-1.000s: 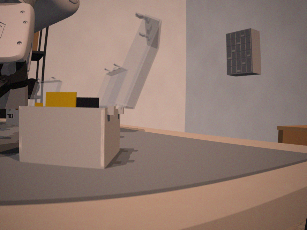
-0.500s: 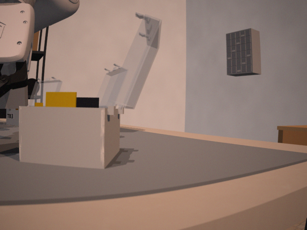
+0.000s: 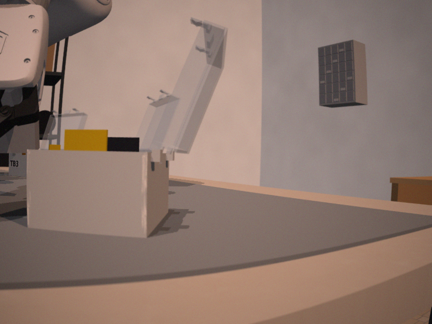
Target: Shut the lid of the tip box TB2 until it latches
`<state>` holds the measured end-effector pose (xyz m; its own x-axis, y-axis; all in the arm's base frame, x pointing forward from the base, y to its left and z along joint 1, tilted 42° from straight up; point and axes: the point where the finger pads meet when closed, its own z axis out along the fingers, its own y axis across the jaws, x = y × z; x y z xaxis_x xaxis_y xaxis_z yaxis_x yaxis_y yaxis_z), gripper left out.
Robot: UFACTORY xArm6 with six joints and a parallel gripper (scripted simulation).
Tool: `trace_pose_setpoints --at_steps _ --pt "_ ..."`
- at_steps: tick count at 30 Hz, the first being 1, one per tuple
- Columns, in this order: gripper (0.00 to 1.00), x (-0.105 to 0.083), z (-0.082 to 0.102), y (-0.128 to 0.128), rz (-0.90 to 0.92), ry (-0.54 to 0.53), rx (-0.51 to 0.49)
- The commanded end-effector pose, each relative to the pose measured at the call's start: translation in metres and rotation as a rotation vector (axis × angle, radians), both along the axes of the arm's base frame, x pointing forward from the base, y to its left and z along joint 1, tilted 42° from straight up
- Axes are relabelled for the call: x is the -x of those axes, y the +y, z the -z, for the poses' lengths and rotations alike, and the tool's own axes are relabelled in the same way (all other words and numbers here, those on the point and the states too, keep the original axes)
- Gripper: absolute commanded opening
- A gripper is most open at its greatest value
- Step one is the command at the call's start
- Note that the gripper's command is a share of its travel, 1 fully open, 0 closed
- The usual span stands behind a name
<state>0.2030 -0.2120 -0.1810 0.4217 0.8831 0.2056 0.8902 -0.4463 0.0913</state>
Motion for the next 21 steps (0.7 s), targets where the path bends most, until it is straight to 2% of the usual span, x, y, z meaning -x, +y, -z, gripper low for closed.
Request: trace_pose_setpoints --at_steps 1,7,21 --pt "0.00 0.000 0.000 -0.001 0.001 -0.001 0.002" --pt "0.00 0.000 0.000 -0.001 0.001 -0.001 0.002" --pt "0.00 0.025 -0.052 -0.041 0.001 -0.001 0.002"
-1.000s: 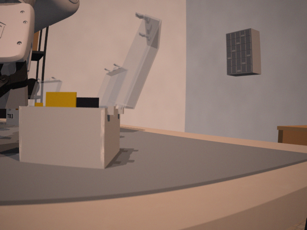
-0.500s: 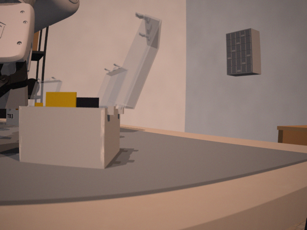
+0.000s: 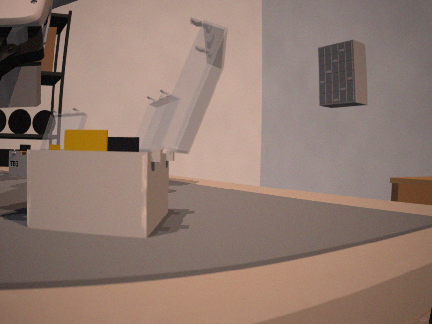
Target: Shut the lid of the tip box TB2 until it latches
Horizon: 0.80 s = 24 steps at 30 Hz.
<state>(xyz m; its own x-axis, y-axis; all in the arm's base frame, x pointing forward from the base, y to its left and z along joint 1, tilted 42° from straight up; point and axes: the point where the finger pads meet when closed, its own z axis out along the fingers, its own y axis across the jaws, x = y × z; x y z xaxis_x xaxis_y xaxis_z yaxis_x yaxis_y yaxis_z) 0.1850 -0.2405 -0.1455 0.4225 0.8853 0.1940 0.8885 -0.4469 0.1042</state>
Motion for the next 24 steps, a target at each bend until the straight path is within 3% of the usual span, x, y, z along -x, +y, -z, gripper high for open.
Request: trace_pose_setpoints --at_steps 1,3,17,24 --pt "0.00 0.009 -0.020 -0.015 -0.001 0.006 -0.014" --pt "0.00 0.009 -0.020 -0.015 -0.001 0.006 -0.014" --pt "0.00 0.034 -0.073 -0.055 -0.001 0.006 -0.013" --pt "0.00 0.034 -0.073 -0.056 -0.001 0.006 -0.013"
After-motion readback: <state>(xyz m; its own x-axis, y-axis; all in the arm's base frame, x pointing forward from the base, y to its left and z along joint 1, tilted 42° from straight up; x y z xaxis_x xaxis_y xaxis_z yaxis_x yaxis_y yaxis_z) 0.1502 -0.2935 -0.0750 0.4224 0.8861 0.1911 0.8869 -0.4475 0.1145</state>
